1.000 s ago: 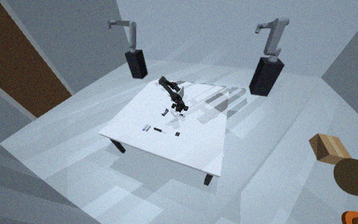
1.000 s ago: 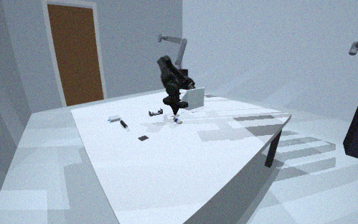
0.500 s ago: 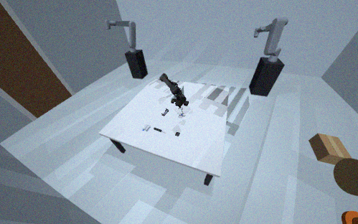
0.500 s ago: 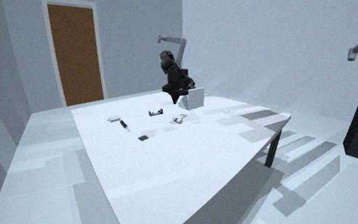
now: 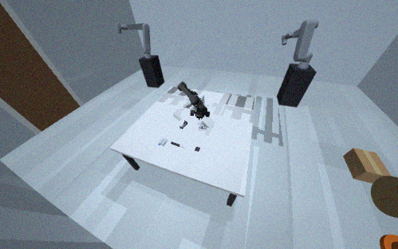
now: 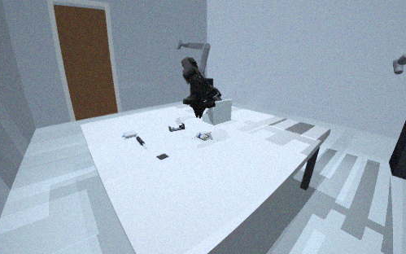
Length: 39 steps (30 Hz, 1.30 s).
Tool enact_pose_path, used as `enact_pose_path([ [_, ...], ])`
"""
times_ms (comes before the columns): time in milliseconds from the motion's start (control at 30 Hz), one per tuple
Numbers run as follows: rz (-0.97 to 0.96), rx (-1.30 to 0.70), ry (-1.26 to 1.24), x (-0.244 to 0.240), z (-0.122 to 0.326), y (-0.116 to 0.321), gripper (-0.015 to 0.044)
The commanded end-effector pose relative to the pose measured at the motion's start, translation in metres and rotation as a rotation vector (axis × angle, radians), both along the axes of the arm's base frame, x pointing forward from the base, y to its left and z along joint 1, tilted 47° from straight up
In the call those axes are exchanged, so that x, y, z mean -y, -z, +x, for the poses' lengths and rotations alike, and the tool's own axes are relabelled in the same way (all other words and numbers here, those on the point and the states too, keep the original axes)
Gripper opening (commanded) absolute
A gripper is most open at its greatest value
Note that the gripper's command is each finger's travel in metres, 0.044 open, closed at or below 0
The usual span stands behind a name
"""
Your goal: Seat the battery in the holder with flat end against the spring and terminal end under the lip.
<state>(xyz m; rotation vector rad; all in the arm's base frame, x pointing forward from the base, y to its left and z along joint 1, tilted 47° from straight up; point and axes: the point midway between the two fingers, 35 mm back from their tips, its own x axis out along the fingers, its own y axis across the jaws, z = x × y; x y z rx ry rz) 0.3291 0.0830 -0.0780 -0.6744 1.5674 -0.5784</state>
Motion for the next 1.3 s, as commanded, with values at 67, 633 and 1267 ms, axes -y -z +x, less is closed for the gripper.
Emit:
enact_pose_path([
  [67,0.025,-0.381,-0.361,0.014,-0.001,0.024,0.0236],
  [633,0.080,-0.997,-0.959,0.032,-0.004,0.058,0.0244],
  [1267,0.080,-0.997,-0.959,0.035,-0.004,0.061,0.0244],
])
